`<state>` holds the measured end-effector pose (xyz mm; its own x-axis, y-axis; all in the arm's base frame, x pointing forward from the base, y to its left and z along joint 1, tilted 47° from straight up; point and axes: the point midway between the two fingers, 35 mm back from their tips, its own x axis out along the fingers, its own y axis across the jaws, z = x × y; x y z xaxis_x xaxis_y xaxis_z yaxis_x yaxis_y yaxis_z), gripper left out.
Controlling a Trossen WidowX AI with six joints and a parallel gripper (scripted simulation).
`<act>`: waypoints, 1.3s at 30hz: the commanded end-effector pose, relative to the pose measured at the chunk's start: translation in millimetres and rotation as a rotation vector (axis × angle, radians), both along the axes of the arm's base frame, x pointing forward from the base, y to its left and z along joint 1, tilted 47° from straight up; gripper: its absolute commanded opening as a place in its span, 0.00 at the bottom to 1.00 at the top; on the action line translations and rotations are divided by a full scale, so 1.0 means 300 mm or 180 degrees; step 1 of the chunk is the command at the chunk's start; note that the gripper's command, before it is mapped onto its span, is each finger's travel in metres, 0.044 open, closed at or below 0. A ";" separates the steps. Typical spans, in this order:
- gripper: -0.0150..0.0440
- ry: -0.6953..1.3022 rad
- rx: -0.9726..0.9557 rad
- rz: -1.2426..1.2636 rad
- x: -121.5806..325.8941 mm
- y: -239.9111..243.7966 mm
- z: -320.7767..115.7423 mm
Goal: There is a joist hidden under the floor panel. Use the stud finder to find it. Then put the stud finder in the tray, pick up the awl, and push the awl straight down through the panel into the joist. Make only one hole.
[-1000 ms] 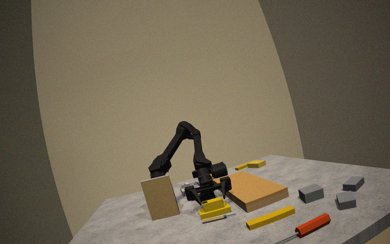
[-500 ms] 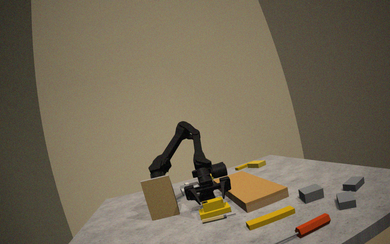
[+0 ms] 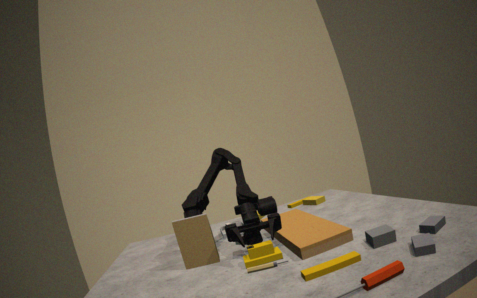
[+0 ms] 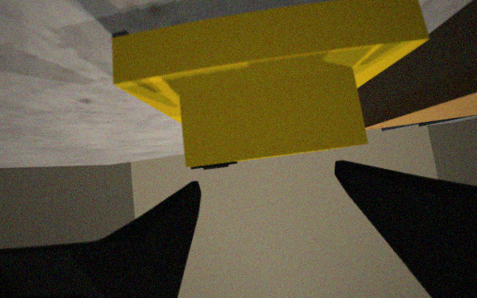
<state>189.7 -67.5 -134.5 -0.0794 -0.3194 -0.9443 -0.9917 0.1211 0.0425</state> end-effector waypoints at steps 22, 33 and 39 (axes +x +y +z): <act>1.00 -0.0060 0.0386 -0.0581 -0.024 -0.144 0.121; 1.00 0.0012 0.3139 -0.5165 -0.011 -0.103 0.017; 1.00 0.0047 0.3321 -0.5456 -0.005 -0.112 0.020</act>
<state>184.5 -99.6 -129.5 0.2764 0.6212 -0.7333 0.0195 0.7592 0.6505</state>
